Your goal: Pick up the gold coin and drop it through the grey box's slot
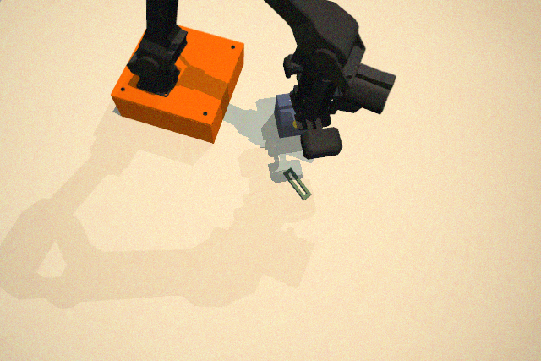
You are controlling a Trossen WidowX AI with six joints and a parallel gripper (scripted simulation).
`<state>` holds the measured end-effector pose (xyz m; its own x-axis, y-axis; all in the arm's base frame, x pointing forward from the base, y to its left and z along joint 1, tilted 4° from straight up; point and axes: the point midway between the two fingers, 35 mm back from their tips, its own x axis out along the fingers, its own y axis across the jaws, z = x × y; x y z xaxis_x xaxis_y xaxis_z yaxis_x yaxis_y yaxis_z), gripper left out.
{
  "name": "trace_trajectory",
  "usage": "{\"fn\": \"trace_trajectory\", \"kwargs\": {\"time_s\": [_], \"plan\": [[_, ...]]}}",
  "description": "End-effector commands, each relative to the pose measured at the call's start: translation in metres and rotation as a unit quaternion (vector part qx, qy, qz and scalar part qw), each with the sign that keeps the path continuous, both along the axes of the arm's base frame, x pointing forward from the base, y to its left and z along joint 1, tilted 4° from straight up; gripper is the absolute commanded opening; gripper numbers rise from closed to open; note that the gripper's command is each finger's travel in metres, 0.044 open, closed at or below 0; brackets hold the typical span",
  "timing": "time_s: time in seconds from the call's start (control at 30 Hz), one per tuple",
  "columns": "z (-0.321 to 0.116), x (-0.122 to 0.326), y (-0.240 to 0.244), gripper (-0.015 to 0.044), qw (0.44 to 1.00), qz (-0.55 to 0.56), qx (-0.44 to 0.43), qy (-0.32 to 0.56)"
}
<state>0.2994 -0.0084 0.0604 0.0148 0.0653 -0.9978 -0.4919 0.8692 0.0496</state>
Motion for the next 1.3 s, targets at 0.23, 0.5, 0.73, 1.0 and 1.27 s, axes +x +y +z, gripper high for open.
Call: {"fn": "trace_trajectory", "kwargs": {"time_s": [0.23, 0.5, 0.73, 1.0, 1.27], "plan": [[0.005, -0.008, 0.025, 0.0000, 1.000, -0.001, -0.001, -0.007], [0.005, -0.017, 0.043, 0.0000, 1.000, -0.001, 0.001, -0.007], [0.004, -0.022, 0.052, 0.0004, 1.000, -0.001, 0.001, -0.005], [0.002, -0.021, 0.050, 0.0000, 1.000, 0.001, 0.001, 0.001], [0.005, -0.021, 0.053, 0.0000, 1.000, 0.000, 0.001, 0.001]]}}
